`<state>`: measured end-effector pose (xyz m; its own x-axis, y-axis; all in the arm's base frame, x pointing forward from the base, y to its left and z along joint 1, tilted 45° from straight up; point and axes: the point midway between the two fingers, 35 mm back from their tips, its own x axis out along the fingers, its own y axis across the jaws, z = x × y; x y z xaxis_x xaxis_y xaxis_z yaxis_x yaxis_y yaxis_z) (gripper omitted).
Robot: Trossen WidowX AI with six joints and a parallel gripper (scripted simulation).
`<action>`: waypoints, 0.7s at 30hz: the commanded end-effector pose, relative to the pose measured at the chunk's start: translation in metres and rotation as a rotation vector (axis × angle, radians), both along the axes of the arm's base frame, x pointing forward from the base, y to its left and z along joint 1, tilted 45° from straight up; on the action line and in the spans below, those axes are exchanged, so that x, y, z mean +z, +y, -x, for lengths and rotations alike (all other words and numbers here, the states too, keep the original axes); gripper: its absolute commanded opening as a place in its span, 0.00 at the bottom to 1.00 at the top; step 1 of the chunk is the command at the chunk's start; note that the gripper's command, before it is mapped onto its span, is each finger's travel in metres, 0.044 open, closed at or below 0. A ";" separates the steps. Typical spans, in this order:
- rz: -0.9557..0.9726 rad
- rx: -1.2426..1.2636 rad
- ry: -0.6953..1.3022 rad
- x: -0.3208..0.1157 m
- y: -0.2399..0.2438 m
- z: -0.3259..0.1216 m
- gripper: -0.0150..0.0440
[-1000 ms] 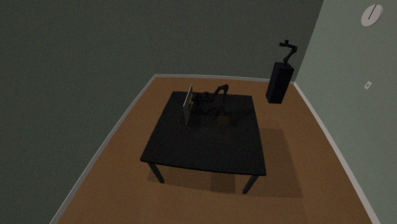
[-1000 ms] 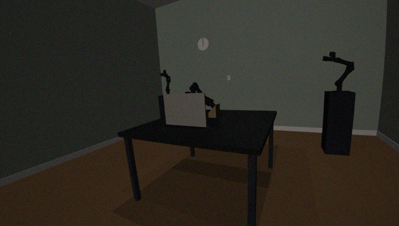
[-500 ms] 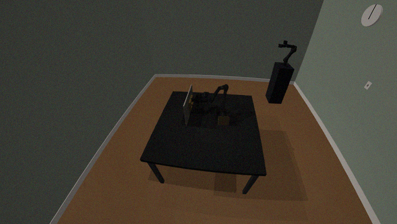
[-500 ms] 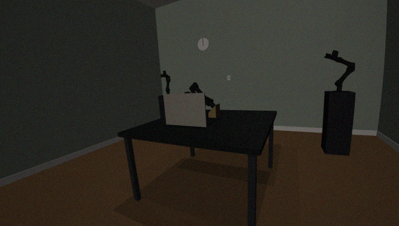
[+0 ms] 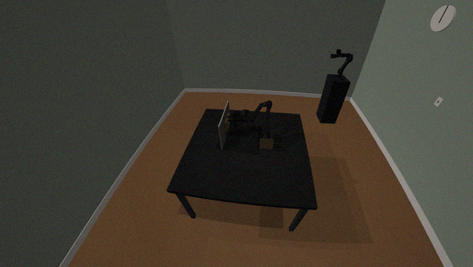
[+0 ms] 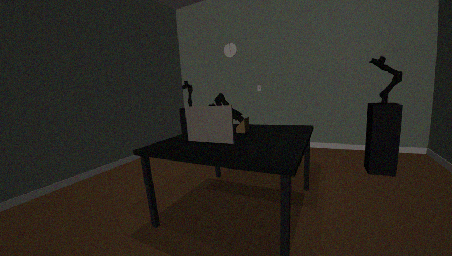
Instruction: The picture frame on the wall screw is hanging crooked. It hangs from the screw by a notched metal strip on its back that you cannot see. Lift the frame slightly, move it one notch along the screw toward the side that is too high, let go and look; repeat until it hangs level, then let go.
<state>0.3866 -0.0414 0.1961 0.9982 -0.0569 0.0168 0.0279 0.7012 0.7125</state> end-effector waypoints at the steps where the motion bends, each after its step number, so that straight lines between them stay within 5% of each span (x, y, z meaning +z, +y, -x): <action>1: 0.003 -0.001 0.000 0.000 0.000 0.000 0.69; 14: 0.130 0.003 0.006 -0.002 0.004 0.095 0.69; 21: 0.144 0.000 -0.002 0.005 0.011 0.098 0.69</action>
